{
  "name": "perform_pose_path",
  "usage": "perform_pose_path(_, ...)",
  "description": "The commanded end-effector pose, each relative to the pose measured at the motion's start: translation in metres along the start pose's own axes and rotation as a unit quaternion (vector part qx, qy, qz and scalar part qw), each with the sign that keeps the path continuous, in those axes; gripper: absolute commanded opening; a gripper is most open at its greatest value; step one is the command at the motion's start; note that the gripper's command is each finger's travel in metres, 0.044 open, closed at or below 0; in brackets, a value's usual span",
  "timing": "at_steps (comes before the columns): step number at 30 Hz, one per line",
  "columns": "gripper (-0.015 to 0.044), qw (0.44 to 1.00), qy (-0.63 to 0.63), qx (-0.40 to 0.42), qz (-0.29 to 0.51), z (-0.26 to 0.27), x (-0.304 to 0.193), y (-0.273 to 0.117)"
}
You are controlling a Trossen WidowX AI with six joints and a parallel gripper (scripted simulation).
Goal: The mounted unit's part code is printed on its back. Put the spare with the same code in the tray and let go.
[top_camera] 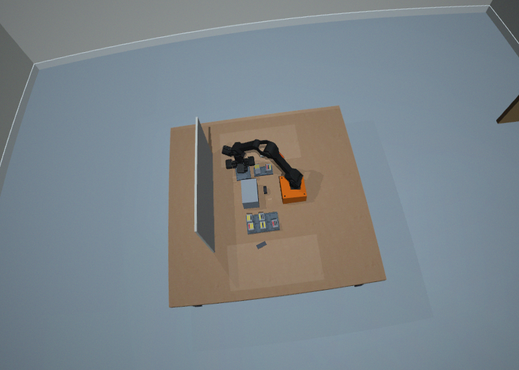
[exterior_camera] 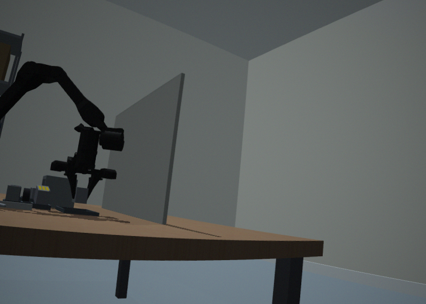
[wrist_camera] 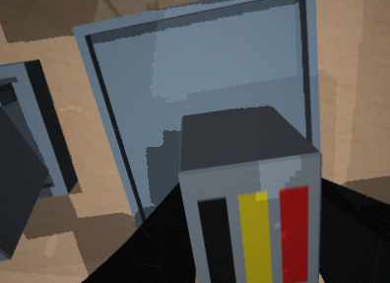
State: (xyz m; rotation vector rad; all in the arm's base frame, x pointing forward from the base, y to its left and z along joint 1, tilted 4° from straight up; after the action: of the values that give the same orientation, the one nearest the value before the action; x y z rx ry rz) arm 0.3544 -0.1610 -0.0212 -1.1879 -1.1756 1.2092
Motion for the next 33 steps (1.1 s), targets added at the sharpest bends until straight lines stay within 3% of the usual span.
perform_pose_path(1,0.0,1.0,-0.002,0.003,0.002,0.003,0.0,0.005)
perform_pose_path(16,0.0,1.0,-0.002,0.003,0.002,0.005,0.001,0.018)
perform_pose_path(33,0.044,1.0,0.0,0.001,0.0,0.003,0.001,0.015)
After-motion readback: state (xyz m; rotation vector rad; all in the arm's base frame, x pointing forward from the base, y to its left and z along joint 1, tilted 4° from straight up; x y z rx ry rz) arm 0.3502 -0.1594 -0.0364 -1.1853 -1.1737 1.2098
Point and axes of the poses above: the point midway between the two fingers, 35 mm back from their tips, its own y axis out along the fingers, its own z axis across the jaws, x = y × z, the point moved 1 cm from there along -y, back along the fingers, and after that the axes turned 7 degrees about y, right-handed, at the moved point
